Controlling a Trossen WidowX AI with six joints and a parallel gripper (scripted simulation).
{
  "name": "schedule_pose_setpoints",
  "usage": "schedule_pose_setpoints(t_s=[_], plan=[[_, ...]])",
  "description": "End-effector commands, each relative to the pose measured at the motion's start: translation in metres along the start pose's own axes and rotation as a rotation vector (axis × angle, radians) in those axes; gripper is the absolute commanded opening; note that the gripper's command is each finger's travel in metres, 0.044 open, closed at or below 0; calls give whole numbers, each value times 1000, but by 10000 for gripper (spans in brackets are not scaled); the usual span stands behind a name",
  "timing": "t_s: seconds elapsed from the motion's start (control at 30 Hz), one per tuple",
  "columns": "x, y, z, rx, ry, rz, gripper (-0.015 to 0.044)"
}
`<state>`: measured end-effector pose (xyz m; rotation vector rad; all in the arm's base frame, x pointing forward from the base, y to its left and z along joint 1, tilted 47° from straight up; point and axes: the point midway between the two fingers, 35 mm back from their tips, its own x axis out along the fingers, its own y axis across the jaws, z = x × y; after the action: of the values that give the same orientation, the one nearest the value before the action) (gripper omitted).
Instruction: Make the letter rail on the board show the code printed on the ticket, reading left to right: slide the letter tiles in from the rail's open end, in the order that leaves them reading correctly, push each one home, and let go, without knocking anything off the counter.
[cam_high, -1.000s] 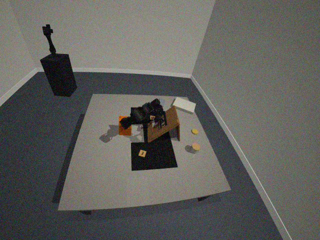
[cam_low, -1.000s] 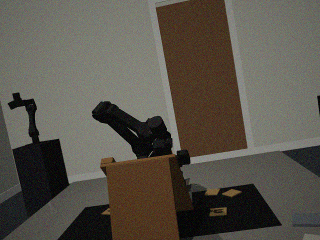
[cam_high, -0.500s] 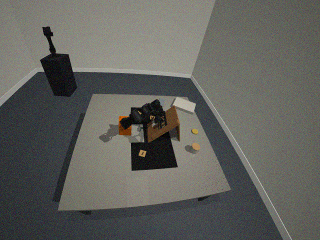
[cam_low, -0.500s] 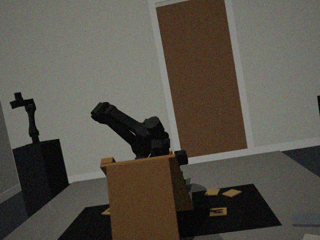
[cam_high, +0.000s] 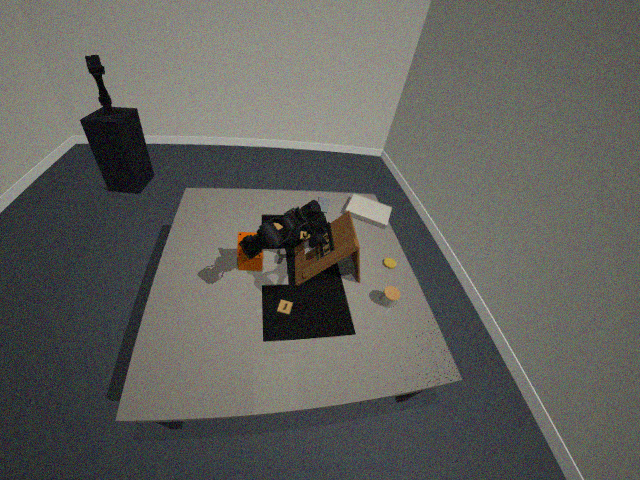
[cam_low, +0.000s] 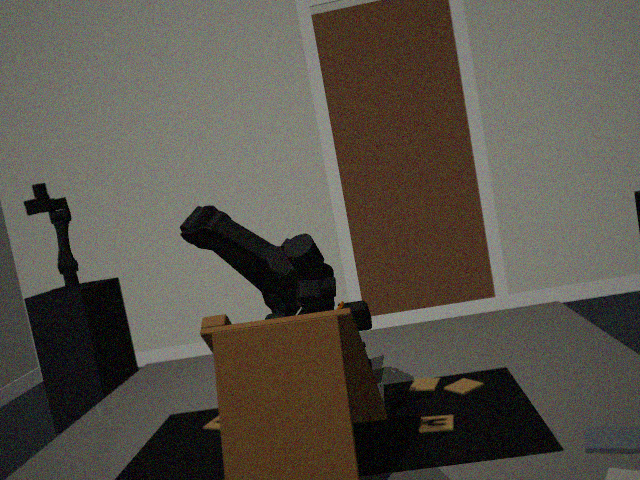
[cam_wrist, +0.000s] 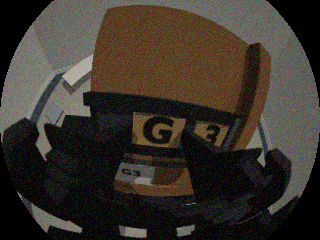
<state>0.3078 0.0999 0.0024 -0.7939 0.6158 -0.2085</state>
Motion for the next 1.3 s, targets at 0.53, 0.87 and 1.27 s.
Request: schedule_pose_setpoints(t_s=[0.53, 0.87, 1.27], plan=[[0, -5, 0, 0, 0, 0, 210], [-14, -5, 0, -5, 0, 4, 295], [-23, -3, -1, -5, 0, 4, 295]])
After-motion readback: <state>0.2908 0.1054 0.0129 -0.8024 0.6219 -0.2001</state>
